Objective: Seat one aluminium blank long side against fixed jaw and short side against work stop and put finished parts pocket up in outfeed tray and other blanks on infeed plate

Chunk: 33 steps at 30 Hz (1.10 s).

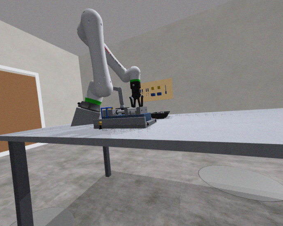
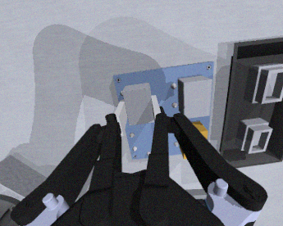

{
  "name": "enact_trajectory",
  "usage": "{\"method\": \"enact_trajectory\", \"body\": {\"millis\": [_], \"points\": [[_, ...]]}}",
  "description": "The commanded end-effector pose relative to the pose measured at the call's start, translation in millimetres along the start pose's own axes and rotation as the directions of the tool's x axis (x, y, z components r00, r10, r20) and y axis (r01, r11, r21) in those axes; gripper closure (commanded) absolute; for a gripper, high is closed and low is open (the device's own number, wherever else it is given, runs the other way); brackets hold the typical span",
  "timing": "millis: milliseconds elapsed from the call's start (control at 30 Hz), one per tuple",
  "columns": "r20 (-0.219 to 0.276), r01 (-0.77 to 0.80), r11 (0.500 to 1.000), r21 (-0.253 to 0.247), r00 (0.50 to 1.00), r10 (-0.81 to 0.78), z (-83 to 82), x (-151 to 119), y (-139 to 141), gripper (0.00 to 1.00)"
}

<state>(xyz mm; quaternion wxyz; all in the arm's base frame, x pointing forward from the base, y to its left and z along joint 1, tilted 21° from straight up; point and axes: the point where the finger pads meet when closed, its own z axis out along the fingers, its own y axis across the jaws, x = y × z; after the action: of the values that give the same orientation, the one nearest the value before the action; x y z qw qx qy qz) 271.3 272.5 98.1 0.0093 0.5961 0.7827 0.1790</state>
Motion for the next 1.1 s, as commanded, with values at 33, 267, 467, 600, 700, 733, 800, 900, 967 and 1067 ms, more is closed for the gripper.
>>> {"method": "enact_trajectory", "body": {"millis": [33,267,467,600,700,733,800,900,967,1067], "points": [[0.000,0.000,1.000,0.000,1.000,0.000,0.0,0.1,0.0,1.00],[0.000,0.000,1.000,0.000,1.000,0.000,-0.1,0.1,0.0,1.00],[0.000,0.000,1.000,0.000,1.000,0.000,-4.6,0.1,0.0,1.00],[0.000,0.000,1.000,0.000,1.000,0.000,-13.4,0.1,0.0,1.00],[0.000,0.000,1.000,0.000,1.000,0.000,-16.4,0.1,0.0,1.00],[0.000,0.000,1.000,0.000,1.000,0.000,-19.7,0.1,0.0,1.00],[0.000,0.000,1.000,0.000,1.000,0.000,-27.1,0.1,0.0,1.00],[0.000,0.000,1.000,0.000,1.000,0.000,-39.9,0.1,0.0,1.00],[0.000,0.000,1.000,0.000,1.000,0.000,-49.3,0.1,0.0,1.00],[0.000,0.000,1.000,0.000,1.000,0.000,-64.0,0.1,0.0,1.00]]}}
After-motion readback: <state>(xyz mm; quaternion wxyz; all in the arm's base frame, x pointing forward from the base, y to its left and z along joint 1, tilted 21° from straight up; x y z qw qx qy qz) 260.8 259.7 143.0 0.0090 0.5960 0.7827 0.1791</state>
